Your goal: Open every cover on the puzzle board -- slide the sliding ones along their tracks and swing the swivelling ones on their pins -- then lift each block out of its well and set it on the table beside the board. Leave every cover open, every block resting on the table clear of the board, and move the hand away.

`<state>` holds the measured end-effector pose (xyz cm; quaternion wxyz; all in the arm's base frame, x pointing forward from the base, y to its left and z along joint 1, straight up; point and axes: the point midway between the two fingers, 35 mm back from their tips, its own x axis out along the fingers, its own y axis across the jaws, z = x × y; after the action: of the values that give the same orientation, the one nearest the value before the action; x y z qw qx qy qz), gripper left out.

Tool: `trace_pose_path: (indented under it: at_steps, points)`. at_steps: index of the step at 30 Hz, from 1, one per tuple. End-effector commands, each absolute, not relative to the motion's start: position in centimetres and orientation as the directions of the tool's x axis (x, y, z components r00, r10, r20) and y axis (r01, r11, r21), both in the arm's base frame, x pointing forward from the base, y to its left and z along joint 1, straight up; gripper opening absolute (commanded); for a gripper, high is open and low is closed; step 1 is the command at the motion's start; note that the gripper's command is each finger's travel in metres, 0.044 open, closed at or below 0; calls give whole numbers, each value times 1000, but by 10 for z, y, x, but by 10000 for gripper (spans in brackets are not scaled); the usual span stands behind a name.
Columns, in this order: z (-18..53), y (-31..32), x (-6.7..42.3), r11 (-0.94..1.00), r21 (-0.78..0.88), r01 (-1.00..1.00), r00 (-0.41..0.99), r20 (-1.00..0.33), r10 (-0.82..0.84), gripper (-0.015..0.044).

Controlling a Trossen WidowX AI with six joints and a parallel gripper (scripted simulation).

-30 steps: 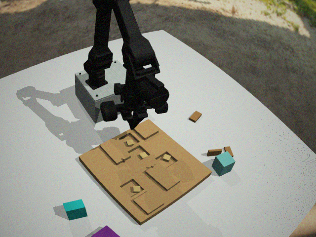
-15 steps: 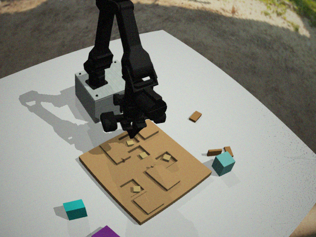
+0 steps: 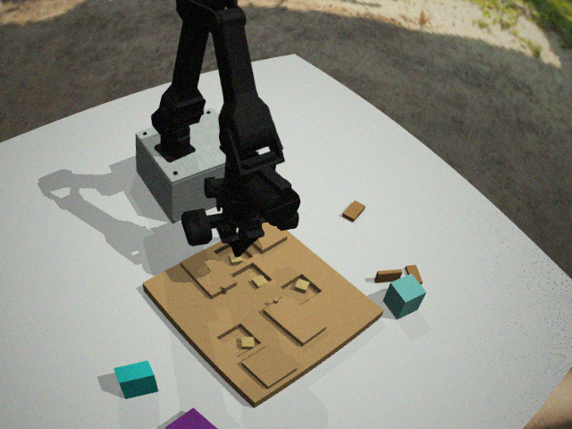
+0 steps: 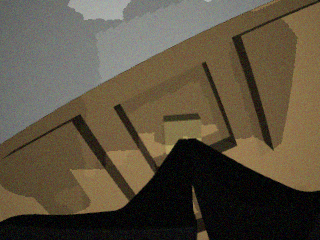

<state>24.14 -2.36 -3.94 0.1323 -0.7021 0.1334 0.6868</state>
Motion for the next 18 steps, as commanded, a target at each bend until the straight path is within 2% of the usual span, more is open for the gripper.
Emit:
trace_pose_path:
  at_steps: [1, 18]
  points:
    - [-45, -24, 239, -930, 1, -367, 16, -1000, -8, 0]
    - [-49, -23, 231, -930, 1, -367, 15, -1000, -8, 0]
